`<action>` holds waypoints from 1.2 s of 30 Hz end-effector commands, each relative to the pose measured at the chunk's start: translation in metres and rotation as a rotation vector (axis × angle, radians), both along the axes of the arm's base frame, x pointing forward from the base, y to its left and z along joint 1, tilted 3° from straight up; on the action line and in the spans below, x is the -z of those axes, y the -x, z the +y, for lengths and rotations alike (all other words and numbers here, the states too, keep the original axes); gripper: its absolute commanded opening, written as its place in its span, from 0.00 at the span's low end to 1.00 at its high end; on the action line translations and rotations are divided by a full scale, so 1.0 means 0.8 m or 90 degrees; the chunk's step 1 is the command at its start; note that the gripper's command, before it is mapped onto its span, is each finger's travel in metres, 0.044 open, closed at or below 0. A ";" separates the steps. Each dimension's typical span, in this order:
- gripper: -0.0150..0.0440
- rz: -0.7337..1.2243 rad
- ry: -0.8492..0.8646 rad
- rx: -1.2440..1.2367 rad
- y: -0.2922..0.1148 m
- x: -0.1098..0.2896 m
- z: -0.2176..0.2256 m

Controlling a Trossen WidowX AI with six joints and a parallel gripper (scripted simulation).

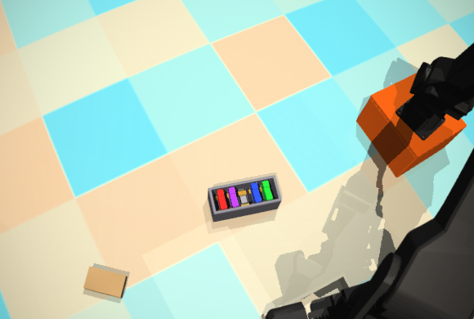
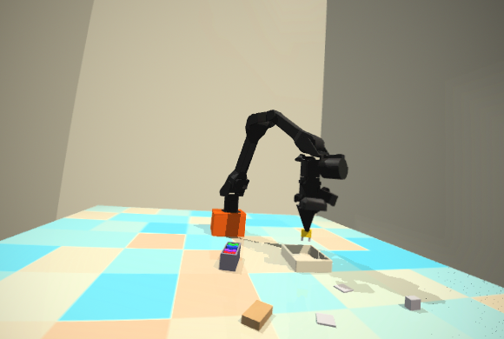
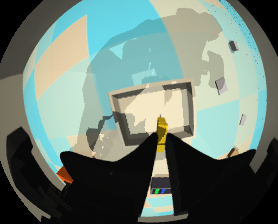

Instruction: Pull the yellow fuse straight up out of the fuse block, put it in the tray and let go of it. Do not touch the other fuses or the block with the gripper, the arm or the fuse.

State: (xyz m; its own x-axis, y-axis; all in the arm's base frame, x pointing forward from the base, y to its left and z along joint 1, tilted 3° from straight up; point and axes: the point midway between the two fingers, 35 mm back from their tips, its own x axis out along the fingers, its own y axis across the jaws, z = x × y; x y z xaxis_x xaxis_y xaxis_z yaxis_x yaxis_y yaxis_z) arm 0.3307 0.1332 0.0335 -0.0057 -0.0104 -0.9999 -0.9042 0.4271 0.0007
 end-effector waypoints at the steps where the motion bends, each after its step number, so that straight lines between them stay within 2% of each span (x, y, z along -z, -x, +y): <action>1: 0.25 0.003 0.000 0.002 0.001 0.010 0.001; 20: 0.25 0.003 0.000 0.002 0.002 0.043 0.000; 32: 0.79 0.002 0.001 0.000 0.002 0.039 0.000; 36: 0.81 0.003 0.000 0.002 0.002 -0.004 0.001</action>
State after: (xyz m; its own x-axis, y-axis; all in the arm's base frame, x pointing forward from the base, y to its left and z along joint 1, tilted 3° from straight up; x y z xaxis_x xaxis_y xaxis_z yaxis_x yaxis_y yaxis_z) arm 0.3262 0.1318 0.0109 -0.0282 -0.0194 -0.9994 -0.9041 0.4271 0.0172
